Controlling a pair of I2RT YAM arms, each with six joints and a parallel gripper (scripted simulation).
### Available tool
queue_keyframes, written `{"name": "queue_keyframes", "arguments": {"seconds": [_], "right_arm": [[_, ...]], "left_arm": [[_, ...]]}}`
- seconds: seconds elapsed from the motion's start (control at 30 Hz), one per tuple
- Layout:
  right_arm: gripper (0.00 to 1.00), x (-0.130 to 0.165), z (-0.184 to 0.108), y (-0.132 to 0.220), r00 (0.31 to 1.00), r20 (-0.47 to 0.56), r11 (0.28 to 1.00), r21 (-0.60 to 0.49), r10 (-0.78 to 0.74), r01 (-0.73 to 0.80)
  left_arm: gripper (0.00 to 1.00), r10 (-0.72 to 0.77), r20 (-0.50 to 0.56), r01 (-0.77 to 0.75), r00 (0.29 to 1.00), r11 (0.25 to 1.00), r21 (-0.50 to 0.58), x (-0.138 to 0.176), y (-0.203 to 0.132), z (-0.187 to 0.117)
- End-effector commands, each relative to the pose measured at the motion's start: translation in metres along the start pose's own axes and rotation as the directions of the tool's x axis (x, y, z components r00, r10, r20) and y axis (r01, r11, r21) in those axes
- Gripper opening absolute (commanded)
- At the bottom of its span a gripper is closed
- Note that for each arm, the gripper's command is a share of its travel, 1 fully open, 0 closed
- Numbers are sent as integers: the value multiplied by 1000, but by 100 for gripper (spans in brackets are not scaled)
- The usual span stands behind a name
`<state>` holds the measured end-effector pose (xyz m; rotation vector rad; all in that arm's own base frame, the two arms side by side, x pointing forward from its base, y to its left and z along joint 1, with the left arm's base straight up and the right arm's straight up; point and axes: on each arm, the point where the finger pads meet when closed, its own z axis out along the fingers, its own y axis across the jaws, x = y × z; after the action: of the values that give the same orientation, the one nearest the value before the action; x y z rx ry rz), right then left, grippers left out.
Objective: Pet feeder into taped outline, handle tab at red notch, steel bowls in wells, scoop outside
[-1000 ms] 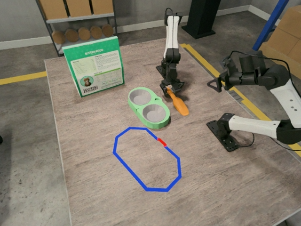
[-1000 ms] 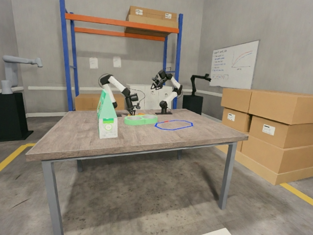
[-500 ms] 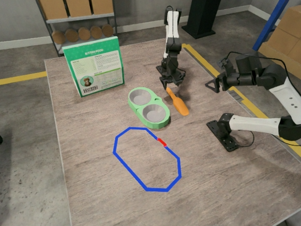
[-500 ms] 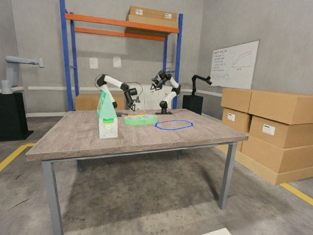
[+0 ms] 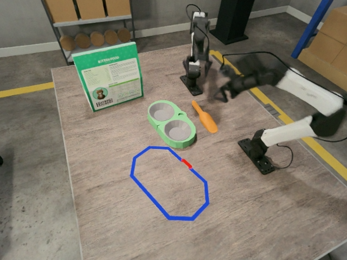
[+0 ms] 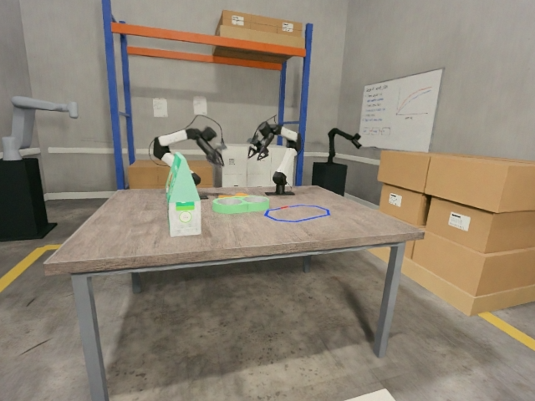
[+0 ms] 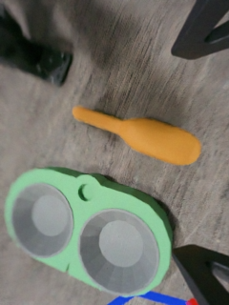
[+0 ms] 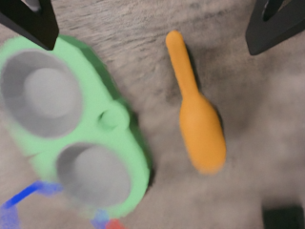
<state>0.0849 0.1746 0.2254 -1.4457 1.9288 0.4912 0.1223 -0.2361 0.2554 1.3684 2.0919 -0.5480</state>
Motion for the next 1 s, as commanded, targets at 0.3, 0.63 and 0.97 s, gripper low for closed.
{"name": "queue_keyframes", "arguments": {"seconds": [0.3, 0.63, 0.97], "right_arm": [[100, 3, -100, -10, 950, 241, 968, 103, 200, -230], [100, 6, -112, -9, 937, 289, 966, 108, 197, -236], [100, 2, -113, -8, 933, 302, 967, 100, 194, -234]], "left_arm": [[100, -130, -125, 114, 984, 985, -127, -35, 47, 105], [100, -172, -232, 137, 957, 977, -161, -21, 62, 159], [100, -171, -230, 137, 958, 978, -156, -21, 60, 154]]}}
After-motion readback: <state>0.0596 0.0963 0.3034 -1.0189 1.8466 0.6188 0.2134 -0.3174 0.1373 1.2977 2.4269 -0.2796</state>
